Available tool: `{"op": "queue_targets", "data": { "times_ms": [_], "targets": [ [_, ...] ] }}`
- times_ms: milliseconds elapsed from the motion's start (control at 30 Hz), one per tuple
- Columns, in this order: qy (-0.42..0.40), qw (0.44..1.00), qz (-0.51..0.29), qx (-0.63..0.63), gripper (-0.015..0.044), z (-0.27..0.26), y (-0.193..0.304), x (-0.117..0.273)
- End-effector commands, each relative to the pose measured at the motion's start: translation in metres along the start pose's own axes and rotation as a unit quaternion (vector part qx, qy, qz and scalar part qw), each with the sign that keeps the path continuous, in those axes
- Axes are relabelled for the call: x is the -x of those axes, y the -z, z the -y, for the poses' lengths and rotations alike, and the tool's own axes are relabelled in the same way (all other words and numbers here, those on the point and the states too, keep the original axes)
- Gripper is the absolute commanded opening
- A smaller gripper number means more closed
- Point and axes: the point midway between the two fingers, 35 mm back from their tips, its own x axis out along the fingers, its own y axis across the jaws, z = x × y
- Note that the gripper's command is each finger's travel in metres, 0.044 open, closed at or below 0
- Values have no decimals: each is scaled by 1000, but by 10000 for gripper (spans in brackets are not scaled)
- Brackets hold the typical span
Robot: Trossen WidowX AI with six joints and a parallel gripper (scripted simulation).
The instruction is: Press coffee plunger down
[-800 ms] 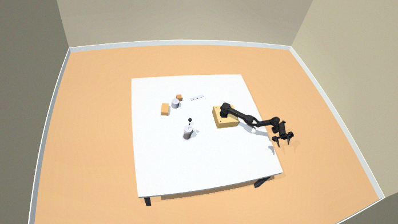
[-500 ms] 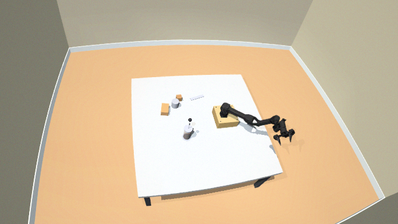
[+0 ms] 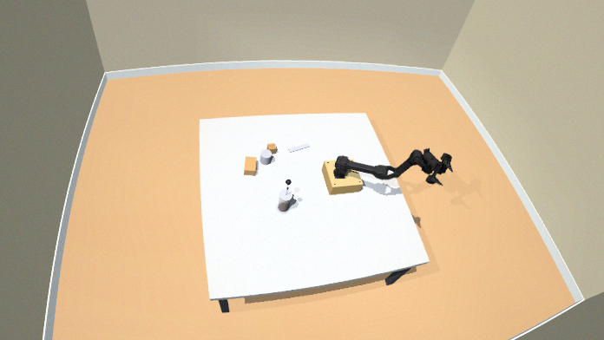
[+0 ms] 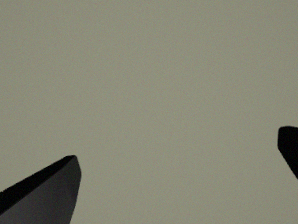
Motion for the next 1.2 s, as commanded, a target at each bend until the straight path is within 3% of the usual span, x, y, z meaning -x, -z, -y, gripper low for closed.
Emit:
{"op": "queue_targets", "data": {
  "times_ms": [0,433,633,900,1167],
  "targets": [
    [62,997,4,-45,440,51,30,24],
    [221,954,-20,-199,440,155,146,101],
    [278,931,-42,-231,440,179,199,132],
    [358,868,-95,-331,440,192,307,191],
    [416,788,-167,-422,440,167,417,242]
  ]
}}
